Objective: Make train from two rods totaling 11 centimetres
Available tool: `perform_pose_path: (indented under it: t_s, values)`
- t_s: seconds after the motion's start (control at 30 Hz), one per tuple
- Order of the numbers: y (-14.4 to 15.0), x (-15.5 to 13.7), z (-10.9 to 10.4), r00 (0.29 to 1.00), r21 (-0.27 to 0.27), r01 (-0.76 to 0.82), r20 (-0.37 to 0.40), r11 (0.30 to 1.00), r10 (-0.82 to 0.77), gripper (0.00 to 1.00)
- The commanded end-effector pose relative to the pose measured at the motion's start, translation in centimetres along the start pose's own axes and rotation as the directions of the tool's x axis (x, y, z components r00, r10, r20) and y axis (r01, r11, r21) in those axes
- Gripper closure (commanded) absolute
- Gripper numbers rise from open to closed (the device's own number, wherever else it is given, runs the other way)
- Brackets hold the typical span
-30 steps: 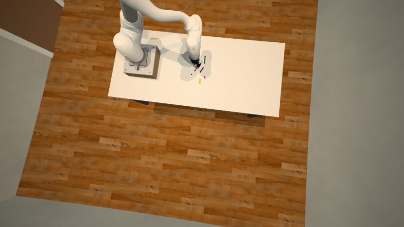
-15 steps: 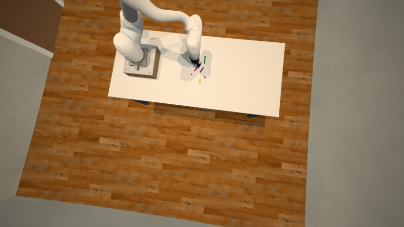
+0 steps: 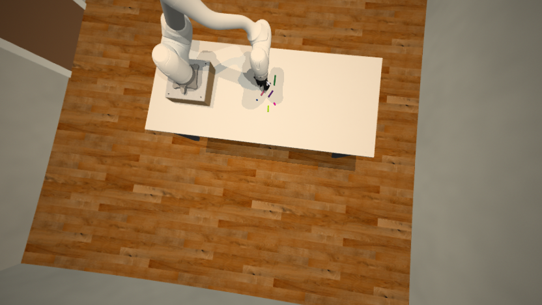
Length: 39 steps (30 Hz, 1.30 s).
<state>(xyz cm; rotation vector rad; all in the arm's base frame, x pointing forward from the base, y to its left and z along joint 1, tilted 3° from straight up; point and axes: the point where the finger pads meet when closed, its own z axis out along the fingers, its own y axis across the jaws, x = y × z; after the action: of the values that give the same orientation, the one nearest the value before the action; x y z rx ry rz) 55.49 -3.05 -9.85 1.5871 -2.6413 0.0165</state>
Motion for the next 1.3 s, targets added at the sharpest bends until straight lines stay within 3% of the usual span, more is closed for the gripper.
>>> perform_pose_path:
  t_s: [0.0,0.07,0.1,1.27]
  values:
    - [0.00,-0.01,-0.01,1.000,0.000,0.000,0.000,1.000,0.000,0.85]
    - [0.00,-0.01,-0.01,1.000,0.000,0.000,0.000,1.000,0.000,0.85]
    - [0.00,-0.01,-0.01,1.000,0.000,0.000,0.000,1.000,0.000,0.97]
    - [0.00,-0.01,-0.06,1.000,0.000,0.000,0.000,1.000,0.000,0.97]
